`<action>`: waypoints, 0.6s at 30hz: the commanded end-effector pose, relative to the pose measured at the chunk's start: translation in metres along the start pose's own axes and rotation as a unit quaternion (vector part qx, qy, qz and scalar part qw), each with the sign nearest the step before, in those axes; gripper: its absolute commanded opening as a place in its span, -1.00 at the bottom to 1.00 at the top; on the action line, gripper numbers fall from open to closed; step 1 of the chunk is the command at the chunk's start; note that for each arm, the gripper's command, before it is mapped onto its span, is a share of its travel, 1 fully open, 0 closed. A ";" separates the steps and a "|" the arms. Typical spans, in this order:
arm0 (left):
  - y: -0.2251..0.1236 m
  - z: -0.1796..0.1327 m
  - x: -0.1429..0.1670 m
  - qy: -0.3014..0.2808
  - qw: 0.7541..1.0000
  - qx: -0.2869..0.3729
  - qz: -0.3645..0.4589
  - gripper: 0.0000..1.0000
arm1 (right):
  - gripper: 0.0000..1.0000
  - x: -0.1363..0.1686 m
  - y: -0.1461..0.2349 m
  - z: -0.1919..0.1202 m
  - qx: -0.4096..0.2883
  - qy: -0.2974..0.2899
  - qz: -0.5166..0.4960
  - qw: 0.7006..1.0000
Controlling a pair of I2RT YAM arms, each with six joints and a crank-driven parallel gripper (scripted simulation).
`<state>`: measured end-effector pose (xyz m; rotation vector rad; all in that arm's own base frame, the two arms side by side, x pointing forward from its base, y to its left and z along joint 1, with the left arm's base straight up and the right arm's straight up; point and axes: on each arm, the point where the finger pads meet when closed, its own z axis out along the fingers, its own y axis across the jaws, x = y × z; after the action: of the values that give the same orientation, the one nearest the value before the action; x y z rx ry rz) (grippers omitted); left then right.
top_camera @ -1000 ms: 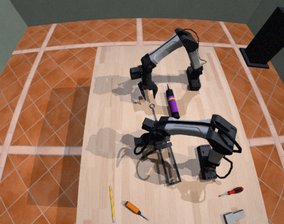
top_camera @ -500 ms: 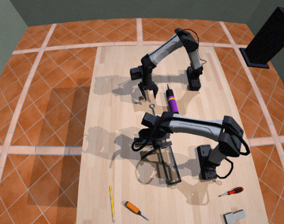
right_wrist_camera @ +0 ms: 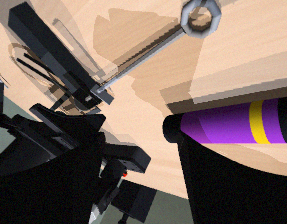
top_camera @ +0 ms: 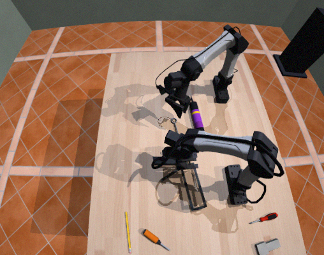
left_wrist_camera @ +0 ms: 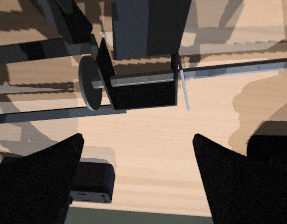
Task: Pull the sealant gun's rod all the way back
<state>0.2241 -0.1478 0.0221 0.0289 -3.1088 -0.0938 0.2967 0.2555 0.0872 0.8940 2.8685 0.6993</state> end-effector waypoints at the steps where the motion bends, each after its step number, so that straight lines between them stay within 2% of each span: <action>1: -0.001 -0.007 -0.003 -0.019 1.000 0.004 0.006 1.00 | 0.39 -0.001 0.002 -0.007 -0.045 -0.045 -0.105 0.992; 8: 0.000 -0.007 -0.002 -0.018 1.000 0.004 0.006 1.00 | 0.39 0.041 0.009 -0.038 -0.116 -0.095 -0.287 0.946; 14: 0.000 -0.007 -0.002 -0.018 1.000 0.004 0.006 1.00 | 0.39 0.068 0.013 -0.064 -0.175 -0.153 -0.430 0.872; 16: 0.000 -0.007 -0.002 -0.018 1.000 0.004 0.006 1.00 | 0.39 0.068 0.013 -0.064 -0.175 -0.153 -0.430 0.872; 18: 0.000 -0.007 -0.002 -0.018 1.000 0.004 0.006 1.00 | 0.39 0.074 0.015 -0.073 -0.192 -0.176 -0.473 0.842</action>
<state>0.2241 -0.1476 0.0222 0.0240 -3.1092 -0.0946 0.2260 0.2792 0.1568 -0.2543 2.4265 0.8205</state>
